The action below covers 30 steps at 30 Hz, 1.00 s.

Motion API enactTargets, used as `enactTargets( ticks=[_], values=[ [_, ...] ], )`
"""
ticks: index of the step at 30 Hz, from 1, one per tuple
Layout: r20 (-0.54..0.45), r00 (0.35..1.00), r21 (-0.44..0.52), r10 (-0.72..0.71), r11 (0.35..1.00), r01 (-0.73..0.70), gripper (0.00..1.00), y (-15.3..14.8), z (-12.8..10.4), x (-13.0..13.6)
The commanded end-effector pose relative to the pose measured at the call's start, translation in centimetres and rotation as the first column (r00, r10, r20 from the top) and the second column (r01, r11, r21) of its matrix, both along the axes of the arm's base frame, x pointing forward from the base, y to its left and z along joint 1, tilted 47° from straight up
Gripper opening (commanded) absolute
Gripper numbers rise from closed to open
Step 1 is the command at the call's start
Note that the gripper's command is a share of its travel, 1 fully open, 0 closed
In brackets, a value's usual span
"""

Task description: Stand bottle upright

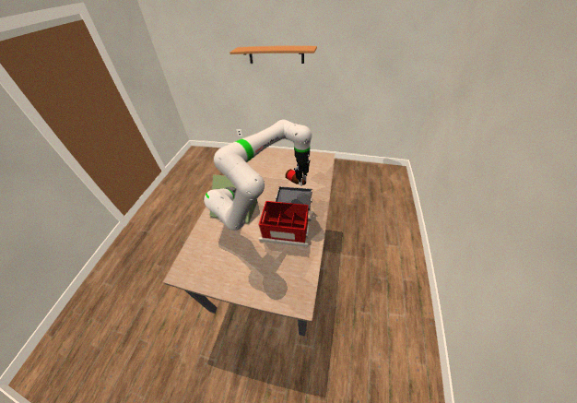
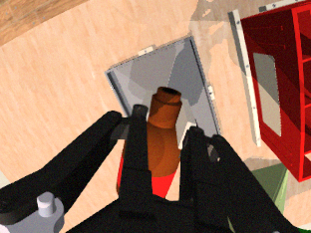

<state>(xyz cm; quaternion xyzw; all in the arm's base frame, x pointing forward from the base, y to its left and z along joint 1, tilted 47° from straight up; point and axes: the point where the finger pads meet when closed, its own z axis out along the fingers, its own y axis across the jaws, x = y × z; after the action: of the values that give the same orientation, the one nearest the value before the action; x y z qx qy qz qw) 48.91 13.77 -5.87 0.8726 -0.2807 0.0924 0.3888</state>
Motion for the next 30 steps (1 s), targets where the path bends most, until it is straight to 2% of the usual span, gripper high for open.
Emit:
enactTargets(
  ticks=[1,30],
  values=[
    [0.0,1.0,0.0,0.0,1.0,0.0,0.0,0.03,0.01,0.01],
    [0.062,0.996,-0.003,-0.057,0.998,0.057,0.0,0.03,0.01,0.01]
  ],
)
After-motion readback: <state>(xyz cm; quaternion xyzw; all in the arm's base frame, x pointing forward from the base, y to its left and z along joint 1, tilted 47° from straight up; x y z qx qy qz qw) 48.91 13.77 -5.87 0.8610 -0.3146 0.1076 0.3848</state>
